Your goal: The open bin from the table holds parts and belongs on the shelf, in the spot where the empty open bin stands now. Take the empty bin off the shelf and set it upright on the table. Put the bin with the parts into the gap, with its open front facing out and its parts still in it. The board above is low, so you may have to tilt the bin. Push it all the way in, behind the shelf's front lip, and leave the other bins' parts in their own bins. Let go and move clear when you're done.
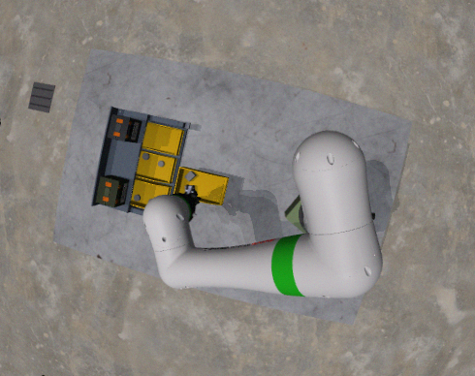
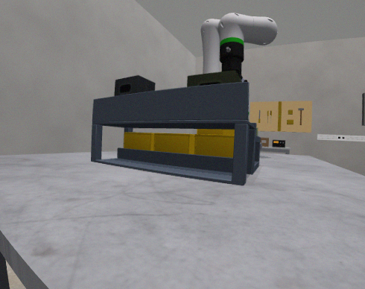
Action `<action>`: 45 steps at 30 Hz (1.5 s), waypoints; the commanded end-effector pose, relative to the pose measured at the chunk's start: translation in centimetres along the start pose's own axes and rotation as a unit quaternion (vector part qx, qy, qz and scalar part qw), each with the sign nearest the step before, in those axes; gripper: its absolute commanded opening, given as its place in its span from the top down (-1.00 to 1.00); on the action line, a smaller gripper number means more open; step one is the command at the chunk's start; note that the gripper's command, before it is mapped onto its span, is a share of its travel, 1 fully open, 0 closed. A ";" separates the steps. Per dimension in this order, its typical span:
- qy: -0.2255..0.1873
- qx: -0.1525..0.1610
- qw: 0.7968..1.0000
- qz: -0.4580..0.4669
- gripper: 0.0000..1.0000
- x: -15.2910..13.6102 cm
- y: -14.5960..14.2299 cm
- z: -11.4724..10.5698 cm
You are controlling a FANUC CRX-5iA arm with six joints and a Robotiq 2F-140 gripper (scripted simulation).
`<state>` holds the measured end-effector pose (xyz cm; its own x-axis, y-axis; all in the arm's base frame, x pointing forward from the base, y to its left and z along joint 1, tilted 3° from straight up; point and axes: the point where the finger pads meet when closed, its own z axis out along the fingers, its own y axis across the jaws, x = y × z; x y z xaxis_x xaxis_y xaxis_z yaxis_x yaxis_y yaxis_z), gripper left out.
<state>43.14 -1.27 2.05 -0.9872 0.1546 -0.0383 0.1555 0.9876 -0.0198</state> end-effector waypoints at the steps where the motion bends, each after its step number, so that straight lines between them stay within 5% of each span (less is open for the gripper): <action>1: -0.001 0.000 1.000 0.000 0.80 -0.1 0.0 0.0; 45: -0.001 0.000 1.000 0.000 0.80 -0.1 0.0 7.7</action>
<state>43.42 -1.47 -5.67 -0.9872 0.1547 -0.0384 0.1555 0.9876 -0.0198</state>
